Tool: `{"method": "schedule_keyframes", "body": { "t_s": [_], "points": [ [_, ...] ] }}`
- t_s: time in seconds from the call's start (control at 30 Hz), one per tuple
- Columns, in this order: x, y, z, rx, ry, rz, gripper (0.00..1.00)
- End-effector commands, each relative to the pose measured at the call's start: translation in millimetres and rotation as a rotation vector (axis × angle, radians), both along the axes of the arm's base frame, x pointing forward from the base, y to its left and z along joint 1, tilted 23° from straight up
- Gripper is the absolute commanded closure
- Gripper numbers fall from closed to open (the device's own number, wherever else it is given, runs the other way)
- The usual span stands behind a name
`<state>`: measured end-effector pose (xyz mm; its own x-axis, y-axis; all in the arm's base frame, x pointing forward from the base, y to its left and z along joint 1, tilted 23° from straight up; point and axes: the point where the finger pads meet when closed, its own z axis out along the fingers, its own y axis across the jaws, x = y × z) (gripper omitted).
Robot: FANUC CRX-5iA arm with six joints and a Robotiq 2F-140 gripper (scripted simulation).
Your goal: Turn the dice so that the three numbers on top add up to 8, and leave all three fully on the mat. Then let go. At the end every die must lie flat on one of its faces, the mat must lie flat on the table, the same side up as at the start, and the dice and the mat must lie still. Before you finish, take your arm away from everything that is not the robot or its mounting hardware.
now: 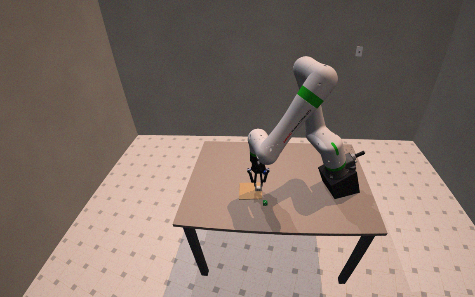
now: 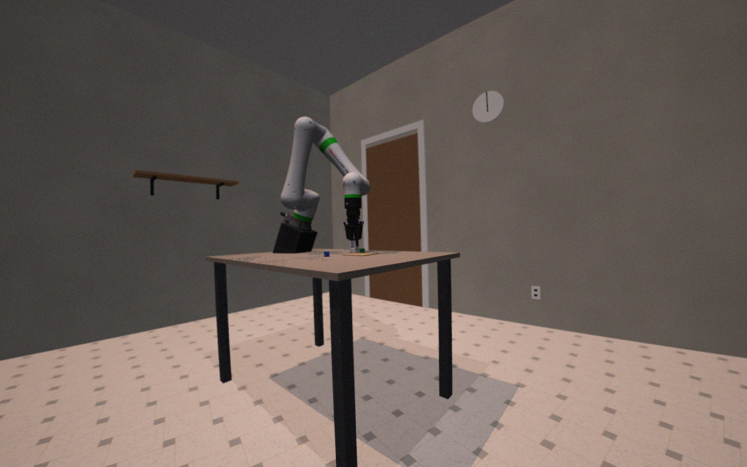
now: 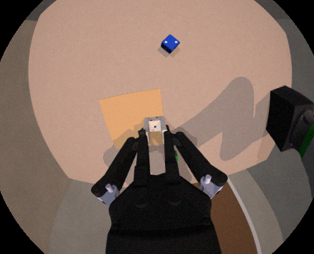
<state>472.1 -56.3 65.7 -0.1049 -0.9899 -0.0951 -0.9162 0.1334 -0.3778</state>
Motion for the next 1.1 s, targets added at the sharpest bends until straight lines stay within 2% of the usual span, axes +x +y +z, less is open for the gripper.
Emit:
{"method": "schedule_keyframes", "body": {
  "t_s": [0.0,1.07],
  "points": [
    [0.1,-0.1,0.2,0.0,0.0,0.0,0.87],
    [1.6,0.1,-3.3,0.0,0.0,0.0,0.87]
  ]
}}
